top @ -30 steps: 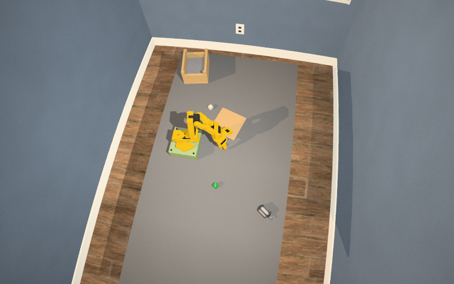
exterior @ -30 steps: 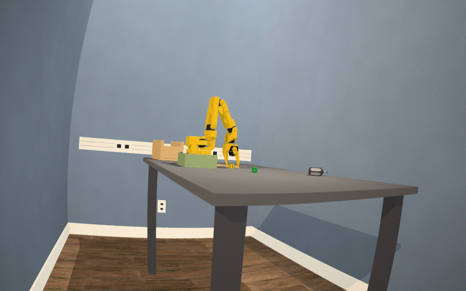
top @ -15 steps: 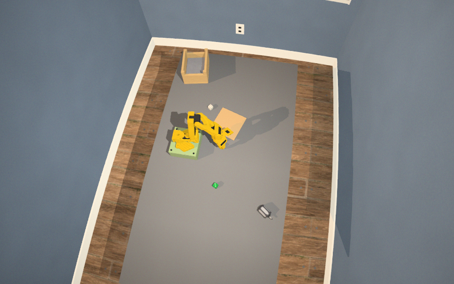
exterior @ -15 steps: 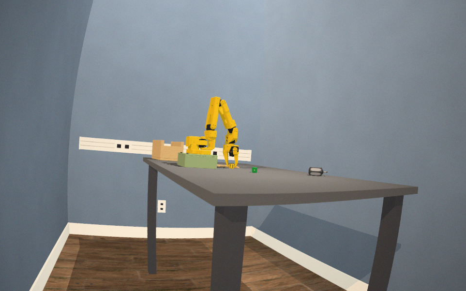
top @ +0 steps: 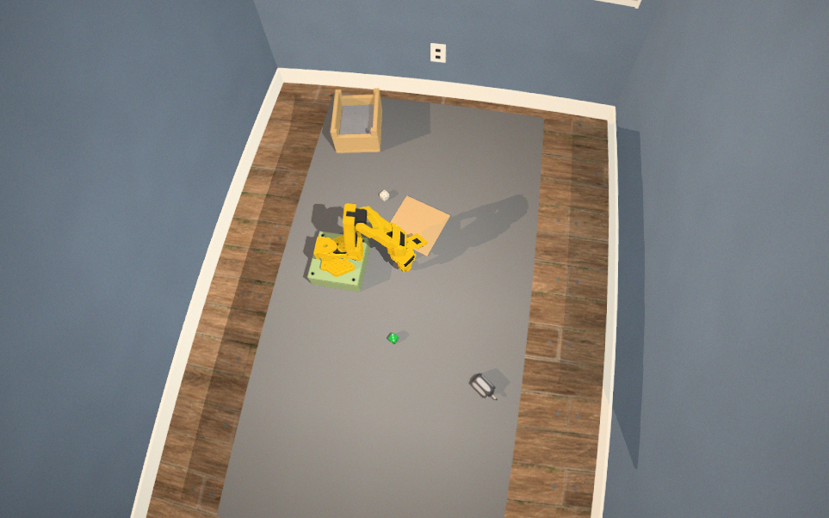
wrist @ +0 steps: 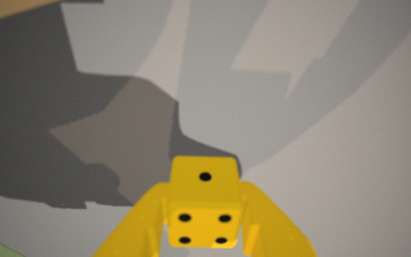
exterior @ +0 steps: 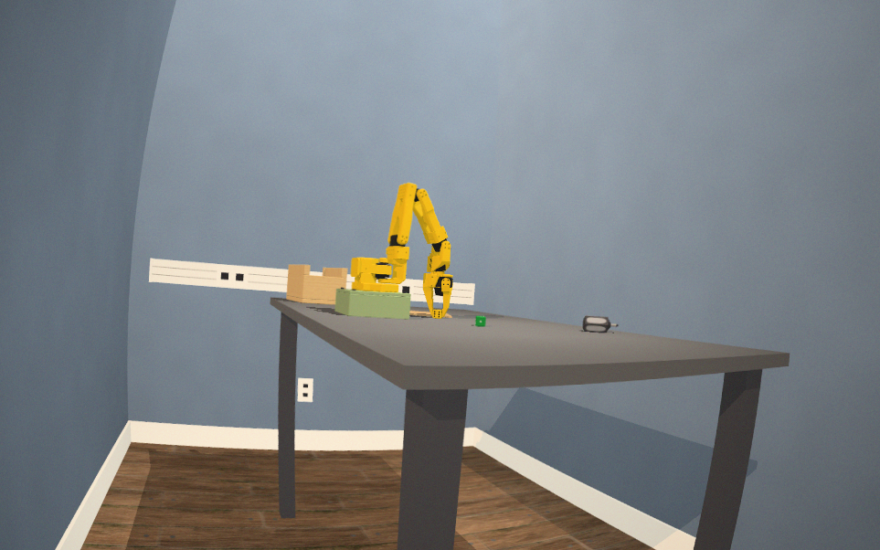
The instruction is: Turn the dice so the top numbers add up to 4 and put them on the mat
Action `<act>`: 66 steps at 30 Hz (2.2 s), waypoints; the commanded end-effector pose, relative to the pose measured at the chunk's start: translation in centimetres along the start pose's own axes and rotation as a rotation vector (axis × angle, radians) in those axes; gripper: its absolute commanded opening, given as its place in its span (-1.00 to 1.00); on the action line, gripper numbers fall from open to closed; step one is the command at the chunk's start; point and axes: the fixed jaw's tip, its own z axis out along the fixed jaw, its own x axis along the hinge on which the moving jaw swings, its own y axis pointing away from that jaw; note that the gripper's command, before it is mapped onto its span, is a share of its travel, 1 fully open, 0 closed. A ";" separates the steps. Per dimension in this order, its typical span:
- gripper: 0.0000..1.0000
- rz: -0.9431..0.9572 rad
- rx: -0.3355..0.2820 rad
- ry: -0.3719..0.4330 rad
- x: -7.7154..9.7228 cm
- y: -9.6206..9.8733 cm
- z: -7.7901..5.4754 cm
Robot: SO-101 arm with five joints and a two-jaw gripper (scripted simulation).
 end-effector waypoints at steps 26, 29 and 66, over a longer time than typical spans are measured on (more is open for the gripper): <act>-1.00 -0.002 -0.007 0.005 0.1 -0.1 0.0; -1.00 -0.002 -0.007 0.004 0.0 -0.2 -0.1; -1.00 -0.002 -0.008 0.004 0.0 -0.3 -5.0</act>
